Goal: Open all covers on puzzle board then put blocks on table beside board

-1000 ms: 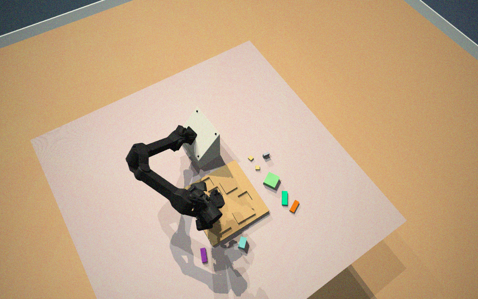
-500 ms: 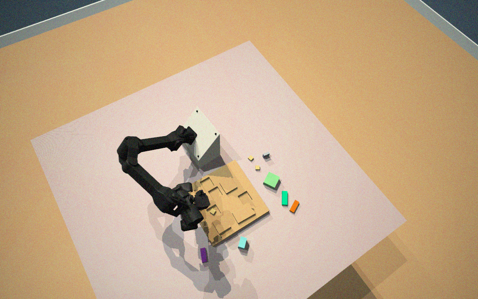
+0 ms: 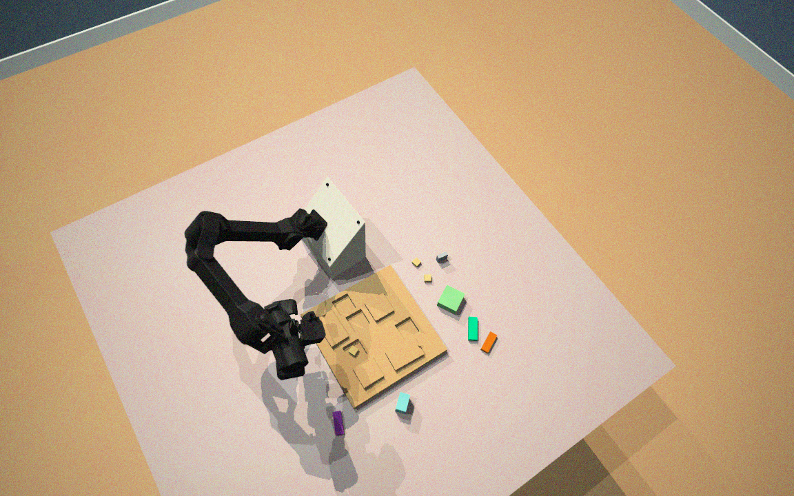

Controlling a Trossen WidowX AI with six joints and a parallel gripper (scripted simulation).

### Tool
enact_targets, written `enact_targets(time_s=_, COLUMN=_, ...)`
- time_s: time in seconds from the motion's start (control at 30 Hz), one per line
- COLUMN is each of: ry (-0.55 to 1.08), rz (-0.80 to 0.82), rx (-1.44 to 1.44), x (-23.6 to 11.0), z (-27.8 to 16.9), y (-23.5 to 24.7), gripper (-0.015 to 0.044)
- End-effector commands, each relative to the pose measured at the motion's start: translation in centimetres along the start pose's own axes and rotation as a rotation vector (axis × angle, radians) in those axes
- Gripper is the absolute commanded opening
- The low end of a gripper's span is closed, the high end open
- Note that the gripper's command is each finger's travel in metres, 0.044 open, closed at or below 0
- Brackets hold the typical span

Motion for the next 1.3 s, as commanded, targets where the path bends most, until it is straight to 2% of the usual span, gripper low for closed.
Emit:
enact_targets(time_s=0.0, ry=0.011, rz=-0.004, rx=-0.003, x=0.0, z=-1.4, y=0.7, gripper=0.0080)
enact_targets(time_s=1.27, ry=0.007, rz=0.000, rx=0.000, x=5.4, z=-1.3, y=0.3, gripper=0.0080)
Point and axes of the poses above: the point midway between the two fingers, 35 mm back from their tips, its own x axis out along the fingers, its own y axis across the jaws, z = x × y, the point moved 3 cm from there along -x, back along the fingers, and after that the axes turned 2 degrees about -x, right-handed, at the moved point
